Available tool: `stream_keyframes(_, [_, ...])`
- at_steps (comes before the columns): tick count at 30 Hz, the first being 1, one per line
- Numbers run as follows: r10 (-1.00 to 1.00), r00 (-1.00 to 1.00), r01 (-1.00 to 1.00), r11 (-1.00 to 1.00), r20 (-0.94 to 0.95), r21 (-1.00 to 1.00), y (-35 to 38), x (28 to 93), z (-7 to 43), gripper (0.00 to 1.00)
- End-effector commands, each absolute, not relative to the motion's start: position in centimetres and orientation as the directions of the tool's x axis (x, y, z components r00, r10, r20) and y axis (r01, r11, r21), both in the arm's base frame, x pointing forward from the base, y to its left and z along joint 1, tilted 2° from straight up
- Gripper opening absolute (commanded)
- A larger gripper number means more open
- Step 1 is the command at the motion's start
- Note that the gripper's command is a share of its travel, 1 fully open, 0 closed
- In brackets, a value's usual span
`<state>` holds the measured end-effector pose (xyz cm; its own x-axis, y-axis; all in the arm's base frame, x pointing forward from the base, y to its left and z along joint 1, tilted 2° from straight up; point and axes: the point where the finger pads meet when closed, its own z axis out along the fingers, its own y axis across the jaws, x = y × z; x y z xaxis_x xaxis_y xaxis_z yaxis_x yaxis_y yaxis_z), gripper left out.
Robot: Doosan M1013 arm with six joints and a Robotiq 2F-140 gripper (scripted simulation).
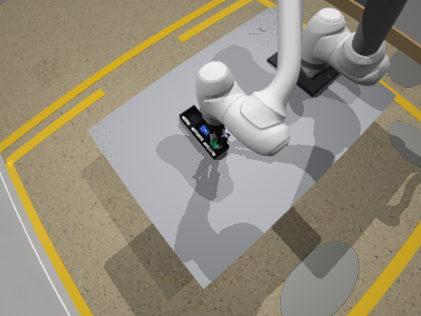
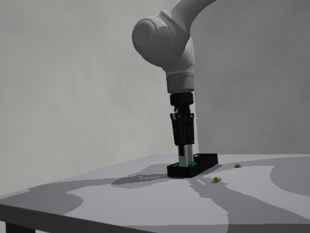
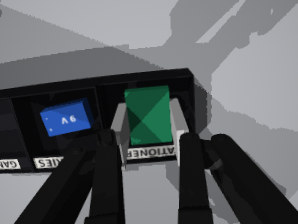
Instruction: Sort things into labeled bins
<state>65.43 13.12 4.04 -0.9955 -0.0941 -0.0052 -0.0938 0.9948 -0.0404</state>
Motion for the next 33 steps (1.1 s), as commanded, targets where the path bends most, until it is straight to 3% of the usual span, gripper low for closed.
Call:
stream_keyframes(1, [-0.094, -0.996, -0.094, 0.995, -0.005, -0.040, 13.12, 65.43, 3.94, 0.21])
stream_keyframes(10, [-0.094, -0.996, -0.094, 0.995, -0.005, -0.040, 13.12, 65.43, 3.94, 0.21])
stream_keyframes(11, [-0.094, -0.996, -0.094, 0.995, -0.005, -0.040, 13.12, 65.43, 3.94, 0.28])
stream_keyframes(33, [-0.094, -0.996, -0.094, 0.995, -0.005, -0.040, 13.14, 65.42, 4.61, 0.28])
